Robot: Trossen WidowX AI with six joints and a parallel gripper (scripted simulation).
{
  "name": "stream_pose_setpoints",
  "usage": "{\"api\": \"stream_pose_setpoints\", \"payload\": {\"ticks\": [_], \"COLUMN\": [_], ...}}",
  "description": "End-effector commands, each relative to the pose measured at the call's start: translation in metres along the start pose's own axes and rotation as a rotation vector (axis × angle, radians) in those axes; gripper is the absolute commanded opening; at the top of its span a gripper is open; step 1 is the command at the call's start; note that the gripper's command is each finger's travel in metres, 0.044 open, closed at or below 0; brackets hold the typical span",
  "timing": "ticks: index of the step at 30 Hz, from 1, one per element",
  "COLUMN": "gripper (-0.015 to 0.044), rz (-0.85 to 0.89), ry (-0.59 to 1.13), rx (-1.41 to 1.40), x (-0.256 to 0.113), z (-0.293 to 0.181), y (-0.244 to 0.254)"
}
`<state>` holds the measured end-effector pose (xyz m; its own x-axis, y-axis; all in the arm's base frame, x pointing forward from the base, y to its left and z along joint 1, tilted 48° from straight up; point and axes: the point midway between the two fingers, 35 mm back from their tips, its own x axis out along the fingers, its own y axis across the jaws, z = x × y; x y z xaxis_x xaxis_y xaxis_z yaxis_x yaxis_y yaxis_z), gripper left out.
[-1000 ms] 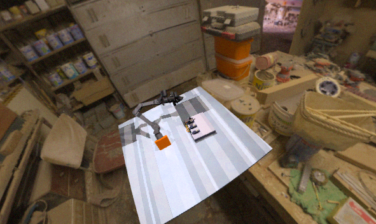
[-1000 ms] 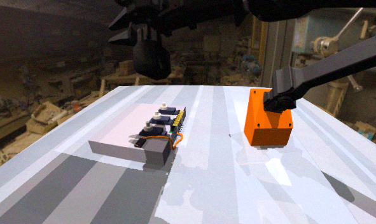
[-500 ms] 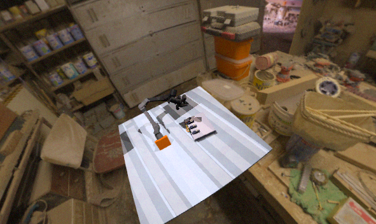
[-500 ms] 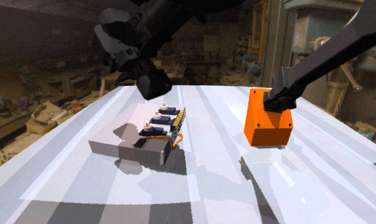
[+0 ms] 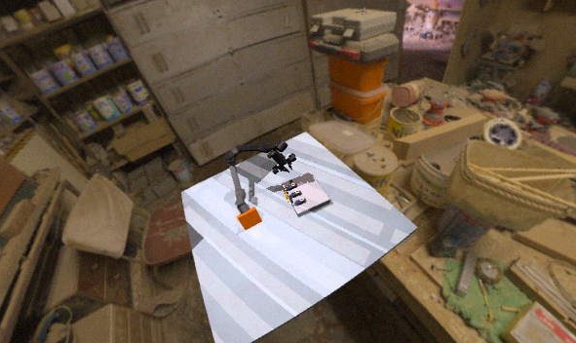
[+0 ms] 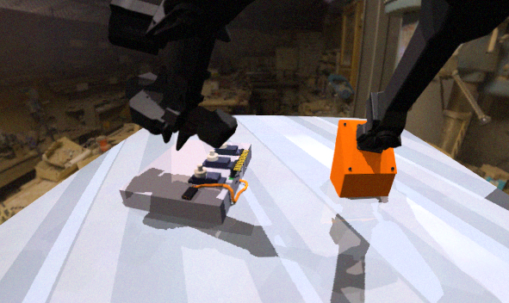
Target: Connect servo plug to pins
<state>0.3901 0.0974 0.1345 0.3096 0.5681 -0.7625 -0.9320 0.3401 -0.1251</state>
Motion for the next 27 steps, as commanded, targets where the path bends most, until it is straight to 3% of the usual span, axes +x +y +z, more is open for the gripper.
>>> {"api": "stream_pose_setpoints", "payload": {"ticks": [1,12,27], "gripper": [0.0115,0.0115,0.0115], "rz": [0.106,0.408,0.424], "ry": [-0.017,-0.127,-0.138], "rx": [-0.043,-0.127,-0.130], "x": [0.014,0.053,0.078], "z": [-0.002,-0.009,-0.006], "y": [0.006,0.026,0.038]}}
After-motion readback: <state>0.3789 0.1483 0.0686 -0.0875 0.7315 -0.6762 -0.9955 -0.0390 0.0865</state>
